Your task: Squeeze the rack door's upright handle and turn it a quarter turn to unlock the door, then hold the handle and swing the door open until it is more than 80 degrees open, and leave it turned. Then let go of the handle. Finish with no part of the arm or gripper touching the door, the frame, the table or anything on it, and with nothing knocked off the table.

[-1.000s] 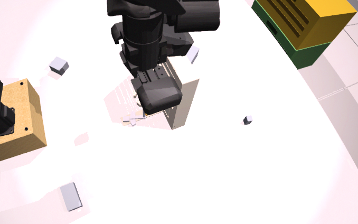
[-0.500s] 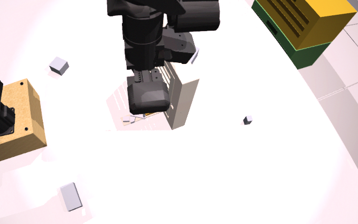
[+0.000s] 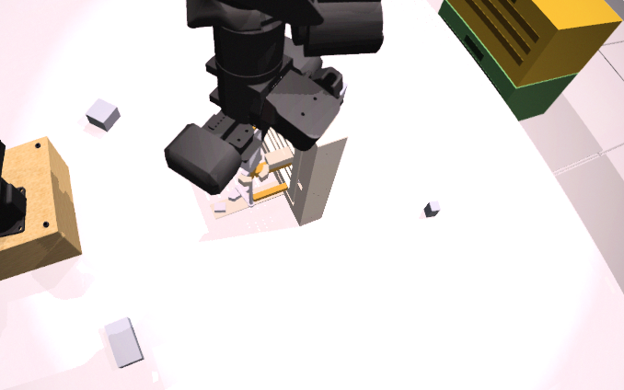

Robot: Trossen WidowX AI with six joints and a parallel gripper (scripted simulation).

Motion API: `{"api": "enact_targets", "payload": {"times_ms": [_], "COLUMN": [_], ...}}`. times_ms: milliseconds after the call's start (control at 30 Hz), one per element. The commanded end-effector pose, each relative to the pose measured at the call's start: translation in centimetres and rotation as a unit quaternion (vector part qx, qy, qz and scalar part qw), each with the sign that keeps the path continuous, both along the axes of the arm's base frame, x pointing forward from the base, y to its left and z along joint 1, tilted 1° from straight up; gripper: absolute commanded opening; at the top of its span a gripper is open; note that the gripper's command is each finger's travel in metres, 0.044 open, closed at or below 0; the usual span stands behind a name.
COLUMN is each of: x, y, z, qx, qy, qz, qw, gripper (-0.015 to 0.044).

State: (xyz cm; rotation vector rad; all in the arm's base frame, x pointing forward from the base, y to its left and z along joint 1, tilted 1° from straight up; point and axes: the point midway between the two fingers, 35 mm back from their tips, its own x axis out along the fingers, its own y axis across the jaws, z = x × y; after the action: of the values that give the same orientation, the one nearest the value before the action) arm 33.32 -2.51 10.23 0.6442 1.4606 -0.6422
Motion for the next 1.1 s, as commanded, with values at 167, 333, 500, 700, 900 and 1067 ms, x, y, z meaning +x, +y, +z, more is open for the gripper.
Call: {"api": "enact_targets", "payload": {"times_ms": [167,333,500,700,900,1067], "x": [0.03,0.03,0.03,0.03,0.03,0.03], "y": [-0.02,-0.02,-0.02,-0.02,-0.02,-0.02], "z": [-0.04,-0.04,-0.04,-0.04,-0.04,-0.04], "qx": [0.002,0.004,0.005,0.005,0.005,0.005], "qy": [-0.001,-0.002,-0.002,-0.002,-0.002,-0.002], "qz": [-0.206,-0.325,-0.435,-0.449,-0.449,-0.449], "qw": [0.979,0.946,0.901,0.893,0.893,0.893], "gripper": [0.0013,0.0013,0.0013,0.0013,0.0092,0.0223]}}
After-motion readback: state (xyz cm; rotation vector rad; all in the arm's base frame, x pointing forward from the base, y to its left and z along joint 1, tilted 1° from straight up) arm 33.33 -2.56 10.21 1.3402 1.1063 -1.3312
